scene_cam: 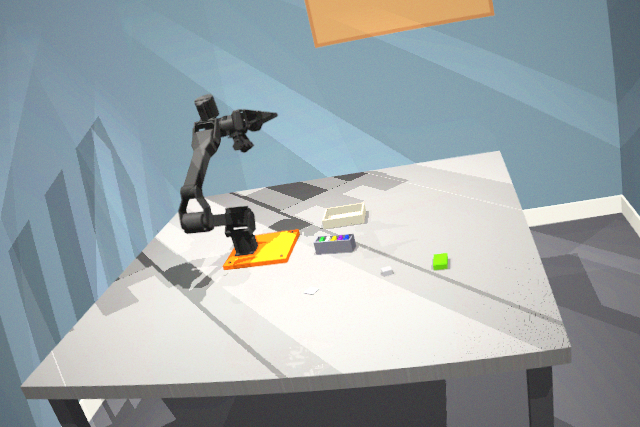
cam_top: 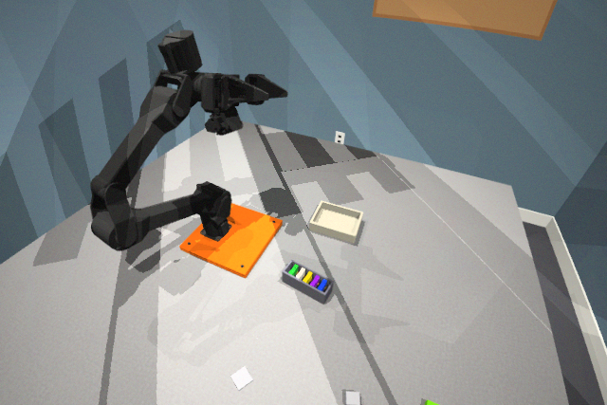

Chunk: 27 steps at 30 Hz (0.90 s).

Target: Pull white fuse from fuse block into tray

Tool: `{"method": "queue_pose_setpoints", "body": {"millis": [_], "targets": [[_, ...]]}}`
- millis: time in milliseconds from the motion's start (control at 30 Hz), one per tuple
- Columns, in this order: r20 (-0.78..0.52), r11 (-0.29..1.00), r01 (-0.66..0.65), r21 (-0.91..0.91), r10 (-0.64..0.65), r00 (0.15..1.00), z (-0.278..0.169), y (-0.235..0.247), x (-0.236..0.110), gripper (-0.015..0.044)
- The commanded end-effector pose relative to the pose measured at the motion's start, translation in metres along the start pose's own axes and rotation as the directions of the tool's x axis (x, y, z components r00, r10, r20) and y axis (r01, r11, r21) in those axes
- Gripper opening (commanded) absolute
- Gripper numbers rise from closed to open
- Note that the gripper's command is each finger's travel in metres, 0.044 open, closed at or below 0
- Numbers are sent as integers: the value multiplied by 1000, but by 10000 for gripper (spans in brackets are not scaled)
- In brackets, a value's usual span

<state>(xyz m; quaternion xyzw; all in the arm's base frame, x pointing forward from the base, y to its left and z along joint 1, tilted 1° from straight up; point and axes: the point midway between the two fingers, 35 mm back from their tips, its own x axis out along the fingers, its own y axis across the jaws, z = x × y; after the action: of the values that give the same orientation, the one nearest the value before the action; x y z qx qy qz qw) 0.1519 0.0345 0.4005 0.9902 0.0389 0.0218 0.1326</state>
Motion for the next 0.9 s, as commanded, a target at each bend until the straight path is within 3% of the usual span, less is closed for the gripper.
{"method": "queue_pose_setpoints", "body": {"millis": [0, 133, 267, 367, 533, 867], "targets": [[0, 1000, -1, -23, 1, 1000, 0, -1, 0, 374], [23, 885, 2, -466, 10, 1000, -2, -22, 11, 269], [87, 515, 66, -854, 17, 996, 4, -45, 30, 164], [168, 214, 169, -962, -21, 985, 18, -66, 49, 85], [319, -360, 298, -884, 0, 948, 47, -78, 79, 70], [491, -785, 323, -529, 28, 871, 89, -77, 105, 70]]}}
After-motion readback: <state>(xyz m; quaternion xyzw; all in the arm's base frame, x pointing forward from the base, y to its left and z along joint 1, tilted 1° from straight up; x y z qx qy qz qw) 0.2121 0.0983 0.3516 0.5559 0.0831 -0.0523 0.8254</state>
